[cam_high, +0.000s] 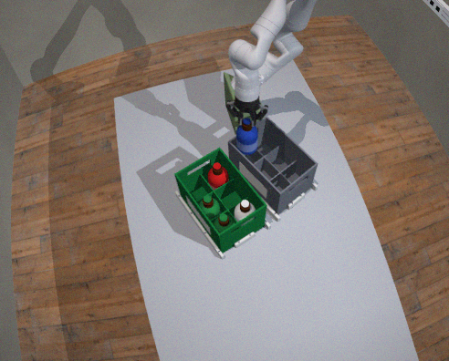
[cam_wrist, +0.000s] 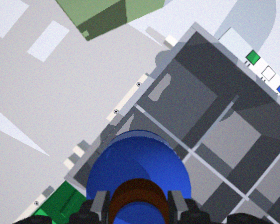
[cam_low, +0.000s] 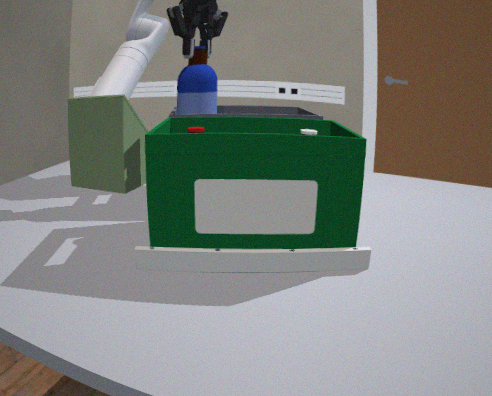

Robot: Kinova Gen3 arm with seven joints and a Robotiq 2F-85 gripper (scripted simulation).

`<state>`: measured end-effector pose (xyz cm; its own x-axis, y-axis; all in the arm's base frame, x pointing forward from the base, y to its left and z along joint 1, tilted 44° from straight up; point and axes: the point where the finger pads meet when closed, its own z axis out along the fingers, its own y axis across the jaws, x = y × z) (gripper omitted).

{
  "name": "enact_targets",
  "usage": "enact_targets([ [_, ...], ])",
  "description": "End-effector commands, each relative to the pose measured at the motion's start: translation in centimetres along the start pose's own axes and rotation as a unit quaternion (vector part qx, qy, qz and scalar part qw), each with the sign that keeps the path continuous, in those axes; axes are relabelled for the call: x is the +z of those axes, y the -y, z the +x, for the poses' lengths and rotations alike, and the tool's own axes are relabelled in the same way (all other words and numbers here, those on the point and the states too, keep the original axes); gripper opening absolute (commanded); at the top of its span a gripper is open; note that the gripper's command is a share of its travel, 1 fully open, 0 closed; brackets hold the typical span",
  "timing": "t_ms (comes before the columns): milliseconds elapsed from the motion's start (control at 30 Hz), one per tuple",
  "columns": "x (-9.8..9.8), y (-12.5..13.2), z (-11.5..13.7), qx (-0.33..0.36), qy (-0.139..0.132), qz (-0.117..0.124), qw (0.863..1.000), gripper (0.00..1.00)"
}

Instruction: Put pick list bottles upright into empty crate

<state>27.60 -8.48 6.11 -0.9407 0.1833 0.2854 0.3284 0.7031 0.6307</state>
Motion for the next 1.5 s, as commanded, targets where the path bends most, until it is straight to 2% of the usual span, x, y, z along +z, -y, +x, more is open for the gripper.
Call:
enact_targets([
  [0,0.3,0.0,0.0,0.000,0.001,0.000,1.000,0.10],
  [1467,4.1,0.0,0.0,0.000,0.001,0.000,1.000,0.10],
])
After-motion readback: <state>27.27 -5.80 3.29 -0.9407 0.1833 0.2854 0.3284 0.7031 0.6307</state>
